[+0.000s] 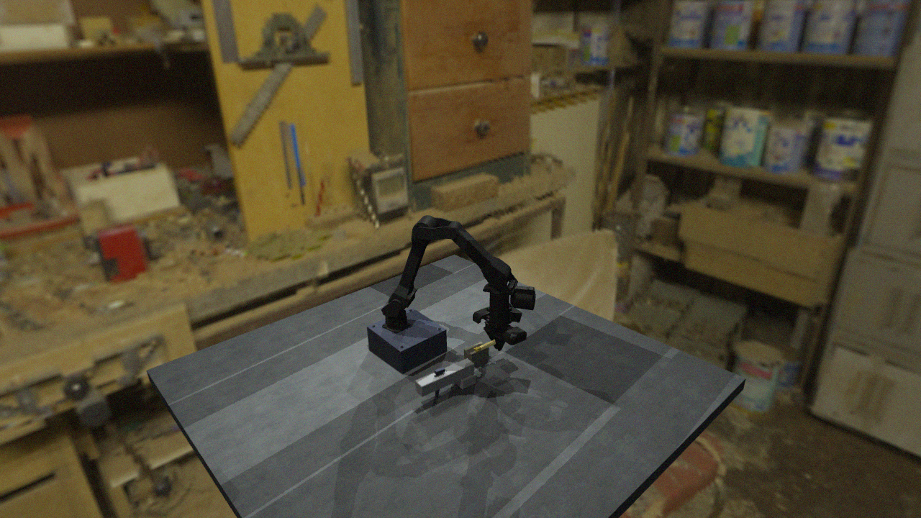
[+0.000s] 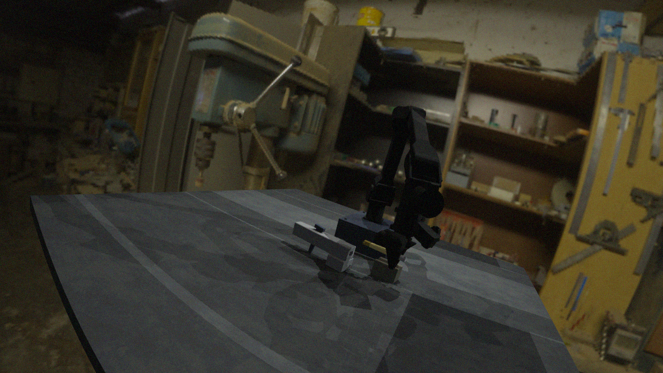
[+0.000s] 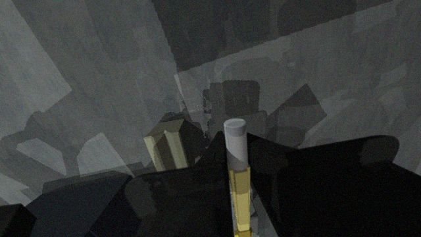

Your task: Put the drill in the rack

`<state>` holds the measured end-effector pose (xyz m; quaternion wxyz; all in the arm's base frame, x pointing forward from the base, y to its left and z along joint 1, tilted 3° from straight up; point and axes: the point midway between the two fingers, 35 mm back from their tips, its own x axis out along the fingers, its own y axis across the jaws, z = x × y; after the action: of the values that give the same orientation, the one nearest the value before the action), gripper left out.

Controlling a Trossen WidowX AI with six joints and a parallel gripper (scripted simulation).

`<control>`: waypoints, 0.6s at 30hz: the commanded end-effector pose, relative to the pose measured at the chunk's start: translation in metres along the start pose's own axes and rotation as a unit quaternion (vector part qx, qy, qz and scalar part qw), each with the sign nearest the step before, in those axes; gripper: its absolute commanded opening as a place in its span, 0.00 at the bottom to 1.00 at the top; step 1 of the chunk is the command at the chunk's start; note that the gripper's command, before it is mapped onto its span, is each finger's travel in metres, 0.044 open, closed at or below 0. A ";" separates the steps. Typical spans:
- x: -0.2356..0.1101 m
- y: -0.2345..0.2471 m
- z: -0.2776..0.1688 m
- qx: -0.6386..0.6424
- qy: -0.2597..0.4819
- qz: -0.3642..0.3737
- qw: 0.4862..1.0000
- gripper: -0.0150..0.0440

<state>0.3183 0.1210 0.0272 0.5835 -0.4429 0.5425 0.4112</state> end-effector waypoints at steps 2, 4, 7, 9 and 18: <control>-0.002 -0.002 0.001 -0.001 0.000 -0.004 1.000 0.25; -0.002 -0.002 0.001 -0.001 0.000 -0.004 1.000 0.25; -0.001 0.003 0.002 -0.001 0.000 -0.003 1.000 0.25; -0.001 0.008 0.003 -0.001 0.000 -0.003 1.000 0.25; 0.002 0.026 0.009 -0.001 -0.001 -0.002 1.000 0.25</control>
<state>0.3002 0.1344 0.0225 0.5818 -0.4444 0.5412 0.4138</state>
